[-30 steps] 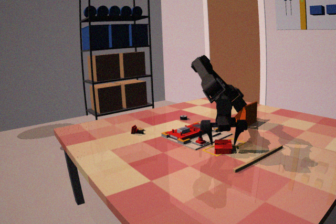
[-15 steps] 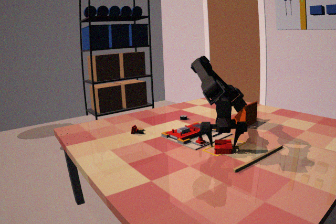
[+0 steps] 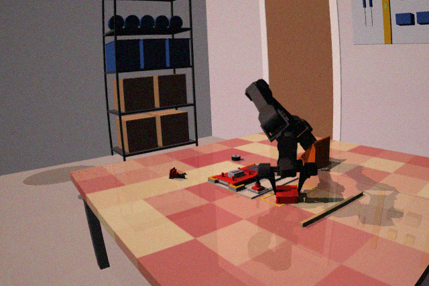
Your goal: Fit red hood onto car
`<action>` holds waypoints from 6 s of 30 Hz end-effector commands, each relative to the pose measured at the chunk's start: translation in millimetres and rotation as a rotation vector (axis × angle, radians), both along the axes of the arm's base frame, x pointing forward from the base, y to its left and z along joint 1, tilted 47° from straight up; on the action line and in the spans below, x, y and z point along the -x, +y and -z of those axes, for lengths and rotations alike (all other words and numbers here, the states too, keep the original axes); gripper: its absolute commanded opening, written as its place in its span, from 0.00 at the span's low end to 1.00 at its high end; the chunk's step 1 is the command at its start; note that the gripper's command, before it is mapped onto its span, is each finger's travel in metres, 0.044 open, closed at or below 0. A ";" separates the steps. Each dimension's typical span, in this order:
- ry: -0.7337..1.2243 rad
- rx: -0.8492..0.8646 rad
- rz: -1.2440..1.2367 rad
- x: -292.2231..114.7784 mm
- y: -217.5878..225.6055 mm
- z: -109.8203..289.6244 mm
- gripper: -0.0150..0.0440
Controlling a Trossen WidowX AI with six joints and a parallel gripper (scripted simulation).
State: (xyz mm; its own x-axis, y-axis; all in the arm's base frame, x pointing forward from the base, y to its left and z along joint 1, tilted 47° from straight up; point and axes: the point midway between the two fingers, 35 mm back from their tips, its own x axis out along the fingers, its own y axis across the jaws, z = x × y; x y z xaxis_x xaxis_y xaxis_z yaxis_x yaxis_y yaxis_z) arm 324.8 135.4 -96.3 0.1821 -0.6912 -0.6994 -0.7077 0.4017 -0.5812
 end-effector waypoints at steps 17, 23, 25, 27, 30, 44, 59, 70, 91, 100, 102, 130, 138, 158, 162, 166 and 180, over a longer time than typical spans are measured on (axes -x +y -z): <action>0.000 -0.001 0.000 3.3 12.3 -12.0 0.25; 0.001 -0.002 0.000 6.3 24.0 -23.5 0.25; 0.001 -0.002 0.000 7.5 28.2 -27.7 0.25; 0.001 -0.002 0.000 8.6 32.5 -31.9 0.25; 0.001 -0.002 0.000 10.0 37.8 -37.2 0.25; 0.002 -0.004 0.000 16.7 62.6 -61.9 0.25; -0.049 -0.020 0.053 6.6 50.5 -86.9 0.25; -0.145 -0.053 0.151 -7.6 21.7 -123.8 0.25; -0.328 -0.110 0.351 -17.1 -35.4 -183.2 0.25; -0.417 -0.121 0.429 -17.2 -64.3 -210.8 0.25; -0.437 -0.122 0.446 -16.6 -70.8 -216.8 0.25; -0.494 -0.125 0.492 -21.1 -126.1 -200.5 0.25; -0.494 -0.125 0.492 -21.1 -126.1 -200.5 0.25; -0.494 -0.125 0.492 -21.1 -126.3 -200.3 0.25; -0.494 -0.125 0.492 -21.4 -127.2 -199.4 0.25; -0.494 -0.125 0.492 -21.8 -128.3 -198.3 0.25; -0.494 -0.125 0.492 -22.9 -132.0 -194.6 0.25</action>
State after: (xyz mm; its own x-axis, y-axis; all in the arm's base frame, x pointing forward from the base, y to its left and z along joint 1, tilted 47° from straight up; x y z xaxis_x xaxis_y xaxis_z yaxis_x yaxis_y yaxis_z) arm 346.9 4.3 97.9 0.1808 -0.6930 -0.6979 -0.0897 0.6950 -0.7134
